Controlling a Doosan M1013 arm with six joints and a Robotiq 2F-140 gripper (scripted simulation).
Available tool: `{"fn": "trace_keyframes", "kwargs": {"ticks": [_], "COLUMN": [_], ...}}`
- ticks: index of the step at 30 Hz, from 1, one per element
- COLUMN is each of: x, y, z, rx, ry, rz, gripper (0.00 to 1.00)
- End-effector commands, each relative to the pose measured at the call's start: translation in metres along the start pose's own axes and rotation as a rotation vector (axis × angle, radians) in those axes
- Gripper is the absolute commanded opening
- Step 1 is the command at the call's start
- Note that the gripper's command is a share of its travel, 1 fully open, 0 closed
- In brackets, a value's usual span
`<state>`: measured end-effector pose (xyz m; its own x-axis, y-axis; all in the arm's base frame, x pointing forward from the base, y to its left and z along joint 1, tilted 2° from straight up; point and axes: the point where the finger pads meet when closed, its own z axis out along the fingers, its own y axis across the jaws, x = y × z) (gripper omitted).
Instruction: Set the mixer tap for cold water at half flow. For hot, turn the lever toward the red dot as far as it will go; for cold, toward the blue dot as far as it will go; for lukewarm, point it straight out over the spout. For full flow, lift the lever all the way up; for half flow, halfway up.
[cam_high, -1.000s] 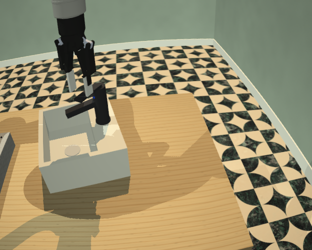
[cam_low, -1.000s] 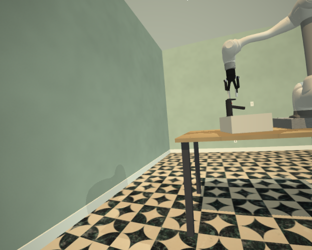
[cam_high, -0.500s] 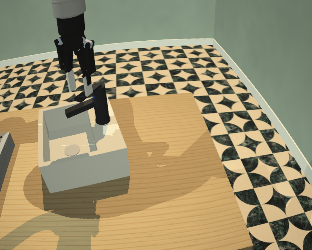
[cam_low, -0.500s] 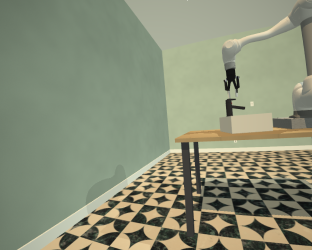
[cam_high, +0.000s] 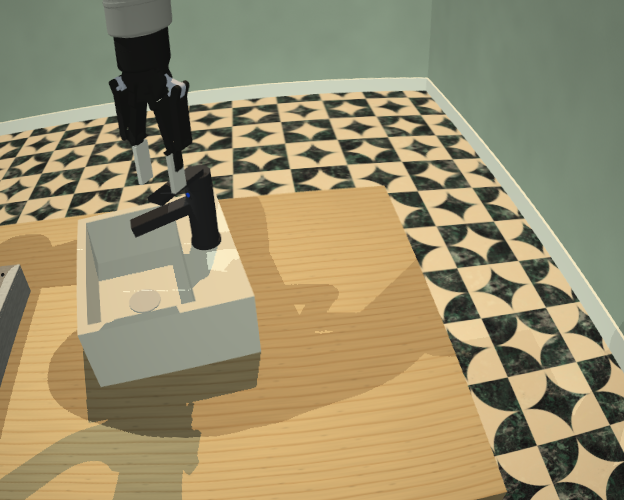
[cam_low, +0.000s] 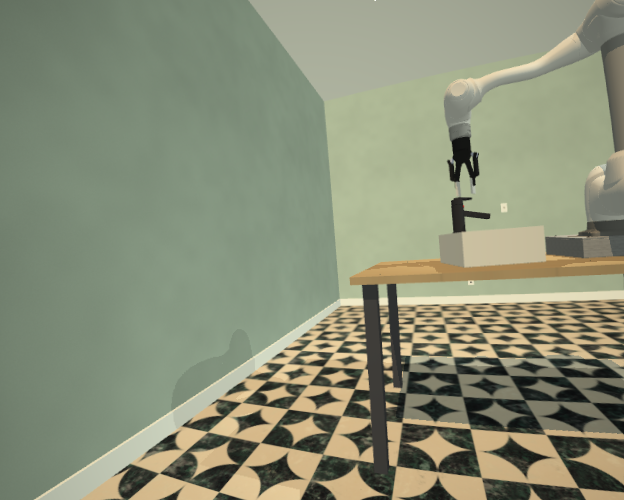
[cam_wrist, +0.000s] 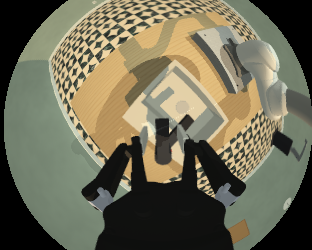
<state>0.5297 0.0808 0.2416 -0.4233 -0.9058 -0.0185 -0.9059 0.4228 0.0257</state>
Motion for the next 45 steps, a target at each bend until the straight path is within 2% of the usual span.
{"fn": "trace_keyframes", "kwargs": {"ticks": [1, 13, 45], "x": [0.000, 0.000, 0.000], "y": [0.000, 0.000, 0.000], "z": [0.000, 0.007, 0.043], "rx": [0.000, 0.000, 0.000], "ry": [0.000, 0.000, 0.000], "rz": [0.000, 0.000, 0.000], "gripper": [0.39, 0.39, 0.39]}}
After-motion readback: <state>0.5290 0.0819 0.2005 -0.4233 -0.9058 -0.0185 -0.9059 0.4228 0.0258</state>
